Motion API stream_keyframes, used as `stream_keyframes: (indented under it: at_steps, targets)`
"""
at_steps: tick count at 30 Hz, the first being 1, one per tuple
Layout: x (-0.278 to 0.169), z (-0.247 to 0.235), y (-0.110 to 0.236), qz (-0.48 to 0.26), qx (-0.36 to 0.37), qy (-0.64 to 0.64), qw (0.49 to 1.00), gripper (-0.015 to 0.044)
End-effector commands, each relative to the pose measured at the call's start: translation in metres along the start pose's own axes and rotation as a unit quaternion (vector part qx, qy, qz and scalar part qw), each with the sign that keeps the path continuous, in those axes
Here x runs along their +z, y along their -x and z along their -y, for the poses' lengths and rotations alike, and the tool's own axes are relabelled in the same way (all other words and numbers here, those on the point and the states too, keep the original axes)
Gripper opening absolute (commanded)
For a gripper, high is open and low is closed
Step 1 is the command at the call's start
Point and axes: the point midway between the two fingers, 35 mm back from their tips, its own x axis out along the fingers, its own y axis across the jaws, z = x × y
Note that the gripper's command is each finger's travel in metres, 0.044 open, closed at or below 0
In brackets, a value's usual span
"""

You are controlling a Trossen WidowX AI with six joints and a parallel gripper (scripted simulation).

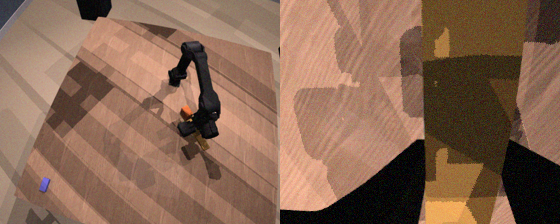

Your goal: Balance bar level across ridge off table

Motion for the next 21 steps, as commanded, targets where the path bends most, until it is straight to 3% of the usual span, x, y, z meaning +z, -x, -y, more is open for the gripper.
stream_keyframes:
  at_steps: [1, 21]
  targets:
    - [0.0001, -0.0001, -0.0007, 0.001, 0.0, 0.0, 1.0, 0.0]
    - [0.0, -0.0002, -0.0024, 0.001, 0.0, 0.0, 1.0, 0.0]
